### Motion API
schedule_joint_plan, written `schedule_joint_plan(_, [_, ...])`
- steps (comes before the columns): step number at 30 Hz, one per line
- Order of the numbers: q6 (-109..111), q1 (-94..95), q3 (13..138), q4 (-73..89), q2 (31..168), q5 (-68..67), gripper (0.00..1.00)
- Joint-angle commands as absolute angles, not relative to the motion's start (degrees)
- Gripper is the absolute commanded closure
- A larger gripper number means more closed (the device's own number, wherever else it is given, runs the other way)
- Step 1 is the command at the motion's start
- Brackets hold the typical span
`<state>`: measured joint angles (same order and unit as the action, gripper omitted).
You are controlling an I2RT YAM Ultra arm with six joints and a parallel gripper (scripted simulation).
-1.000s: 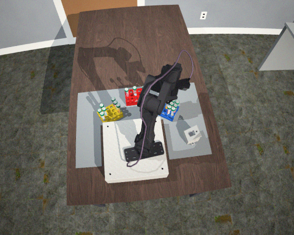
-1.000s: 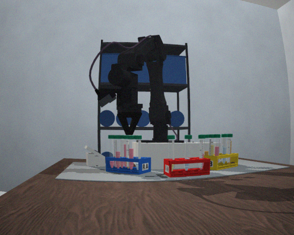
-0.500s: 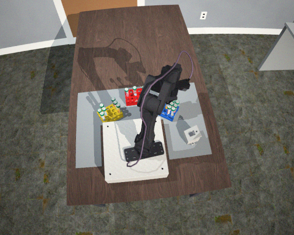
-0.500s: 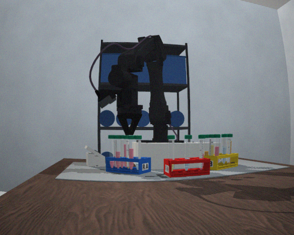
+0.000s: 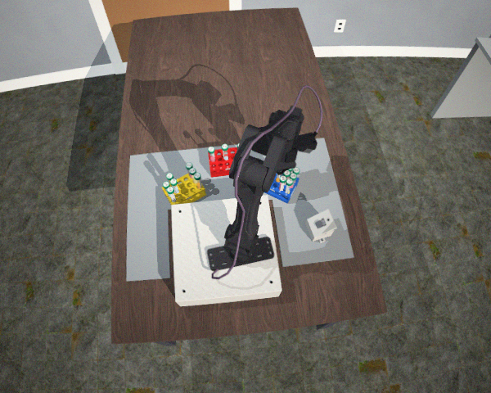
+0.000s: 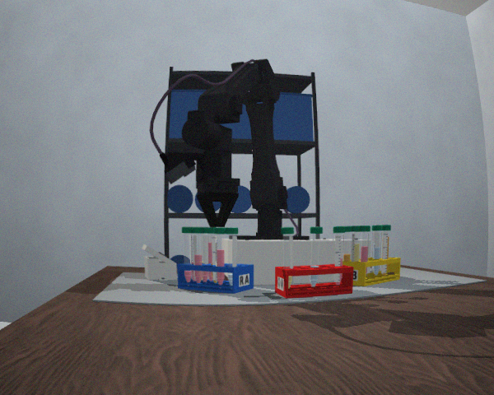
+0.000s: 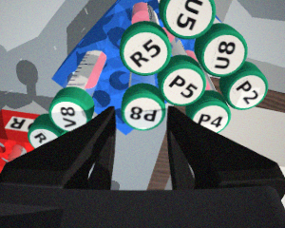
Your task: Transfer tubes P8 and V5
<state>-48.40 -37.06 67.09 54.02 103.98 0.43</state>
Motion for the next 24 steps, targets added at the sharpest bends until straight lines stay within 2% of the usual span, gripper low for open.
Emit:
schedule_joint_plan(1, [-48.66, -36.88, 66.09, 53.01, 105.14, 0.58, 0.7])
schedule_joint_plan(12, [-48.48, -37.02, 67.1, 53.68, 104.13, 0.47, 0.7])
schedule_joint_plan(13, [-48.48, -37.02, 67.1, 53.68, 104.13, 0.47, 1.0])
schedule_joint_plan(24, [-48.48, -37.02, 67.1, 53.68, 104.13, 0.47, 1.0])
